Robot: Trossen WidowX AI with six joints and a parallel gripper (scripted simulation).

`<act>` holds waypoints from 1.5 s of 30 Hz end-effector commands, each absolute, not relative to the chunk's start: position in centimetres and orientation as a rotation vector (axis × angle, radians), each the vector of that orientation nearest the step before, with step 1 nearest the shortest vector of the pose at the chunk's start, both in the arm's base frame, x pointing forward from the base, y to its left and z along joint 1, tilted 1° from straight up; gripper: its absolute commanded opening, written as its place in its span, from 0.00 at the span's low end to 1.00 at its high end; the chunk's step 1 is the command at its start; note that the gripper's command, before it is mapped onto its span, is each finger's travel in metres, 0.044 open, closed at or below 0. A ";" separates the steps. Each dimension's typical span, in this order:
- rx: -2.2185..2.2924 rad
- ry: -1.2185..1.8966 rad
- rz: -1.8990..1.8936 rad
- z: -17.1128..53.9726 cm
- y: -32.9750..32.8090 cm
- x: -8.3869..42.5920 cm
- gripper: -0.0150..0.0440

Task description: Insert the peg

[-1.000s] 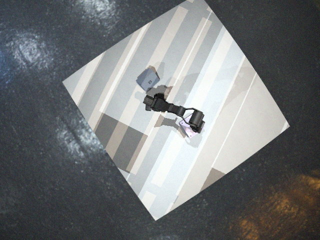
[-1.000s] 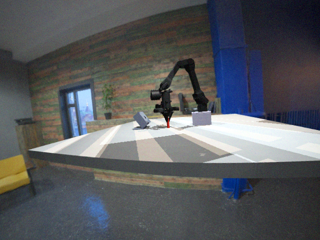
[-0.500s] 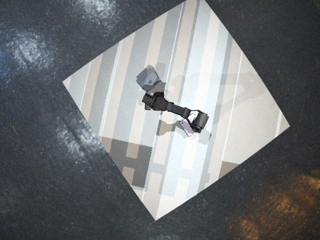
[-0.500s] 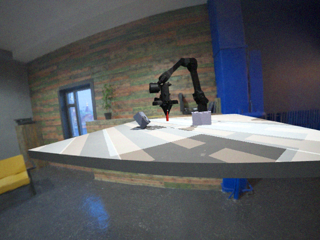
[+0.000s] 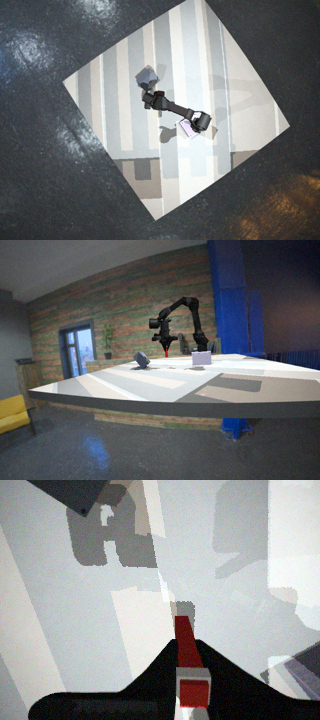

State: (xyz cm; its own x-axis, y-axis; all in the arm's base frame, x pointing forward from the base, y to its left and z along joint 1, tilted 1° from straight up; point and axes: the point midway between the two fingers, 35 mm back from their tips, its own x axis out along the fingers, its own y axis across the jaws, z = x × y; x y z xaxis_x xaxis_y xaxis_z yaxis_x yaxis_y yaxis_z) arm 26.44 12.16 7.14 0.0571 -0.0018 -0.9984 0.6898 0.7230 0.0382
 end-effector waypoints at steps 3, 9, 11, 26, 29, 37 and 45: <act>0.651 1.396 -0.570 7.2 12.0 26.8 0.25; 0.690 1.361 -0.566 7.1 11.8 27.1 0.25; 0.702 1.350 -0.565 7.0 11.7 27.2 0.25; 0.797 1.261 -0.554 6.8 11.2 28.1 0.25; 0.816 1.244 -0.552 6.8 11.1 28.2 0.25; 0.865 1.196 -0.545 6.8 10.7 28.6 0.25; 0.914 1.147 -0.537 6.8 10.4 29.0 0.25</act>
